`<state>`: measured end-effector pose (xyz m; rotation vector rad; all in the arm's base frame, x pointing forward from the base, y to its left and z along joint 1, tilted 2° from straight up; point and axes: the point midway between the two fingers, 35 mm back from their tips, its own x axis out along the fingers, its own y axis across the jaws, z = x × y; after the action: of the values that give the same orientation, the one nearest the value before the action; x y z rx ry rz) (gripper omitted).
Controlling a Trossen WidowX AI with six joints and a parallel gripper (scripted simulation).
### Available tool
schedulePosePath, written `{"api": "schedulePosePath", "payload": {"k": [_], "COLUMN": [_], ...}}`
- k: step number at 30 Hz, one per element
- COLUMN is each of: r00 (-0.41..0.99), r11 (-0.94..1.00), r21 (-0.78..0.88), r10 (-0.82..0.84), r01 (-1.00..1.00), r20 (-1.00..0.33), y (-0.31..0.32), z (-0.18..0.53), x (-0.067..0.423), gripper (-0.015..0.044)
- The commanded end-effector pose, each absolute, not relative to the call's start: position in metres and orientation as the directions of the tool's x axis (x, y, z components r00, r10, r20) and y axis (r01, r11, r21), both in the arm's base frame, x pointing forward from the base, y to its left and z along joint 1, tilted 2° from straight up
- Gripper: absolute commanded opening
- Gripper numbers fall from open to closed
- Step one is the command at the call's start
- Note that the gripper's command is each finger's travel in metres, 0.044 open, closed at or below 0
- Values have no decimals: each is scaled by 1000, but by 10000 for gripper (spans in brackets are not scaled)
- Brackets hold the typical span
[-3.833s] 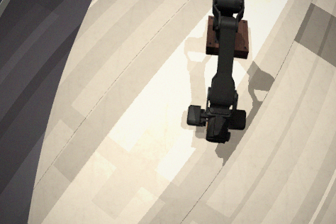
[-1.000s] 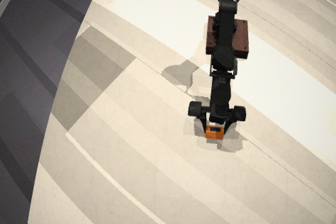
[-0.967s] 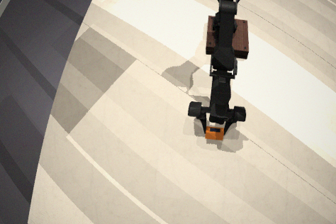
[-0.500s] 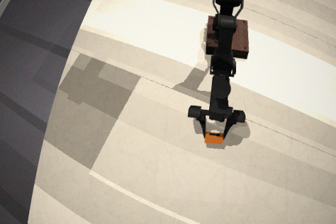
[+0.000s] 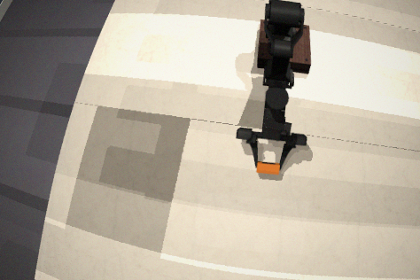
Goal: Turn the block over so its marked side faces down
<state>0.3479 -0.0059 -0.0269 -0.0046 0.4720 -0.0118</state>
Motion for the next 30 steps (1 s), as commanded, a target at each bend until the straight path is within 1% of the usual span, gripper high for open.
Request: {"api": "schedulePosePath", "payload": {"k": [1,7,21,30], "r00": [905,916,916,916], "r11": [1000,1000,1000,1000], "r21": [-3,-4,-4,-4], "r10": [-8,-9,-9,-9], "r01": [8,8,8,8], "r20": [-426,-401,-400,-400], "y": [-5,-5,-5,-5], "z": [-27,-22,-21,-21], "x": [337,335,335,335], "gripper": [0,0,0,236]}}
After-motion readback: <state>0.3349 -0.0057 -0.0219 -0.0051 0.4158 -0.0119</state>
